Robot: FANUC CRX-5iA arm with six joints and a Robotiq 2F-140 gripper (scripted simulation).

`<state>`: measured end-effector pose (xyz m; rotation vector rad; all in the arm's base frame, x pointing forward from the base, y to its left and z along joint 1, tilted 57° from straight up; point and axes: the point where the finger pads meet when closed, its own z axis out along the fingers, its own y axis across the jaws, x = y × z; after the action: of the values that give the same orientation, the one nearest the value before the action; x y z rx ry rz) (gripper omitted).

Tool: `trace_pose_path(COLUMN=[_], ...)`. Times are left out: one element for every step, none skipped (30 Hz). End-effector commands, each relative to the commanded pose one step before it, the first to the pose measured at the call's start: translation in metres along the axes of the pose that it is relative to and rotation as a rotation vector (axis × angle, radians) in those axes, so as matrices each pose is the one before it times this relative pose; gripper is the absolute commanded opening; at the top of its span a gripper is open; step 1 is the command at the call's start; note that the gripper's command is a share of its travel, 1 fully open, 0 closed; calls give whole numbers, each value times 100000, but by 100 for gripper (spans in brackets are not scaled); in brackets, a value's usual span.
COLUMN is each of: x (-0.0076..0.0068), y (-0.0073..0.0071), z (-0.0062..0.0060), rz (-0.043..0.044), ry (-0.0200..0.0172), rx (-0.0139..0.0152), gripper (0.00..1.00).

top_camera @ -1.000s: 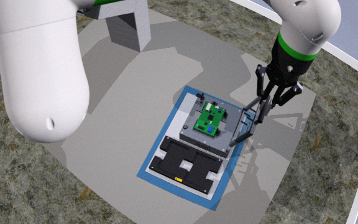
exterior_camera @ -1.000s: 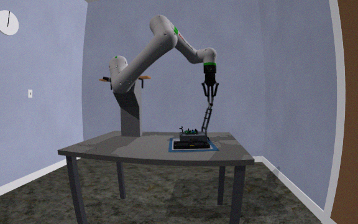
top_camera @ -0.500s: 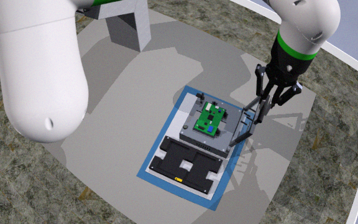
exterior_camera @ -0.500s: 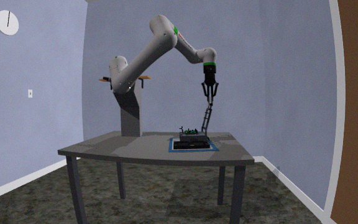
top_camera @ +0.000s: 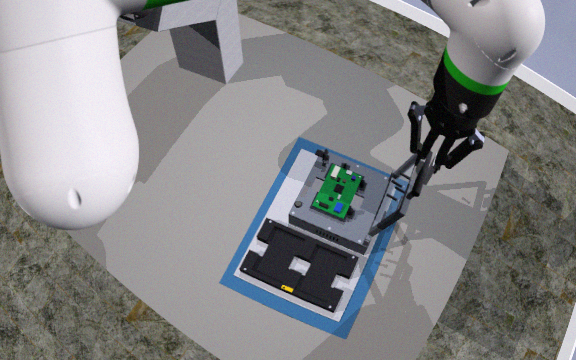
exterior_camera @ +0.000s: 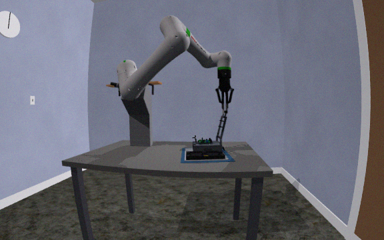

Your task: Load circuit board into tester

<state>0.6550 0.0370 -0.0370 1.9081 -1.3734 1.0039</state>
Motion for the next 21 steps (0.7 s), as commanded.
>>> trace_pose_path(x=[-15,0,0,0,0,0,0,0,0,0,0,0,0,0,1,0,0,0,0,0,0], y=[186,0,0,50,52,54,56,58,60,62,64,66,68,70,72,74,75,78,0,0,80], z=[-44,0,0,-11,-11,-12,-12,-13,-13,-13,-14,-14,-14,-15,-15,-12,-11,-12,0,0,-12], rz=[-4,0,0,0,0,0,0,0,0,0,0,0,0,0,0,0,0,0,0,0,0], ry=[-14,0,0,0,0,0,0,0,0,0,0,0,0,0,0,0,0,0,0,0,0], rx=[-37,0,0,0,0,0,0,0,0,0,0,0,0,0,0,0,0,0,0,0,0], gripper=[0,0,0,0,0,0,0,0,0,0,0,0,0,0,0,0,0,0,0,0,0])
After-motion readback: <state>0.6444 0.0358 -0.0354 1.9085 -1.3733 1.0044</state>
